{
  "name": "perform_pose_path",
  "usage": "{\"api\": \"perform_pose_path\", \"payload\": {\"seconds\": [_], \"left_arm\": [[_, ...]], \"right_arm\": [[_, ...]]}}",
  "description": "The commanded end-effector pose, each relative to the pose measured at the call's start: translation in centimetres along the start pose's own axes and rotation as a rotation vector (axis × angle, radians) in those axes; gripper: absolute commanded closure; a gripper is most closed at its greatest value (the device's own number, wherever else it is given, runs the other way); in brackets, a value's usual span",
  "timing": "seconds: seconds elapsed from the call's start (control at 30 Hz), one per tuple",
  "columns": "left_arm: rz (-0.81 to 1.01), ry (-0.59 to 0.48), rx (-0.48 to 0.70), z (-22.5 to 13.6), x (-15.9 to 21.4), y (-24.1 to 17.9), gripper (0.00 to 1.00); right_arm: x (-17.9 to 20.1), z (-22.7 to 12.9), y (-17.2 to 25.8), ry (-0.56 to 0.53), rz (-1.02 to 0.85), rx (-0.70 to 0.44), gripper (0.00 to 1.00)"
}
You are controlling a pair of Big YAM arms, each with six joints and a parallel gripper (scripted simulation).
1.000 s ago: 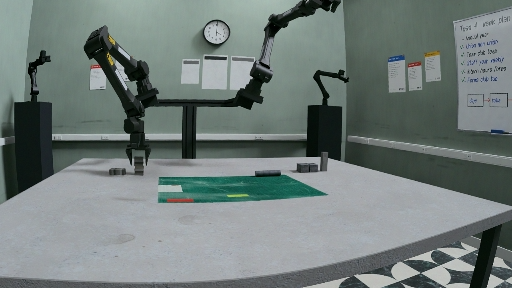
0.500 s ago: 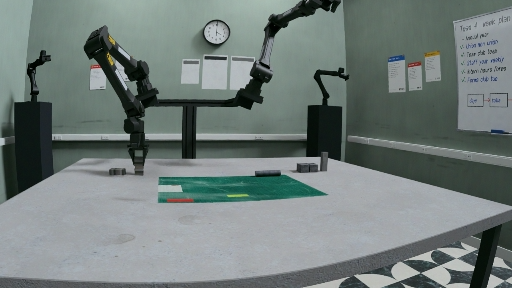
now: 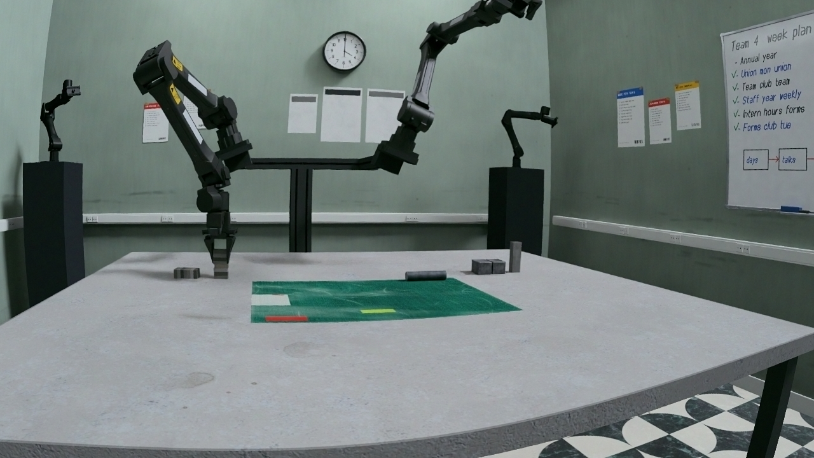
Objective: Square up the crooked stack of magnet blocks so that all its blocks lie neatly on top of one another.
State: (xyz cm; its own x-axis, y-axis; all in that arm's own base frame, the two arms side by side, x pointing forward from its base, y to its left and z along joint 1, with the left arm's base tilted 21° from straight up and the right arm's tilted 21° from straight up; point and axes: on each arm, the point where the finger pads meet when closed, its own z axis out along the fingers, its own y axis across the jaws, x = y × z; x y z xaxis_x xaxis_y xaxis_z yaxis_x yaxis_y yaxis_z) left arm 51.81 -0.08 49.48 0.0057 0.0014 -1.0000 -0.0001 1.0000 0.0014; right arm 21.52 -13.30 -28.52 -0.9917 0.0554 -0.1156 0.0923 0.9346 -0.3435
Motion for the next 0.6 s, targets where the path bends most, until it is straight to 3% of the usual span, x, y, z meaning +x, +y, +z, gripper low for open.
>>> {"api": "perform_pose_path", "payload": {"seconds": [0.0, 0.57], "left_arm": [[0.012, -0.055, 0.015, -0.30, -2.44, -0.88, 0.00], [0.012, -0.055, 0.015, -0.30, -2.44, -0.88, 0.00]], "right_arm": [[1.31, -0.38, -0.04, 0.025, 0.005, -0.006, 0.53], [1.30, -0.38, 0.01, 0.024, 0.005, -0.009, 0.54]]}}
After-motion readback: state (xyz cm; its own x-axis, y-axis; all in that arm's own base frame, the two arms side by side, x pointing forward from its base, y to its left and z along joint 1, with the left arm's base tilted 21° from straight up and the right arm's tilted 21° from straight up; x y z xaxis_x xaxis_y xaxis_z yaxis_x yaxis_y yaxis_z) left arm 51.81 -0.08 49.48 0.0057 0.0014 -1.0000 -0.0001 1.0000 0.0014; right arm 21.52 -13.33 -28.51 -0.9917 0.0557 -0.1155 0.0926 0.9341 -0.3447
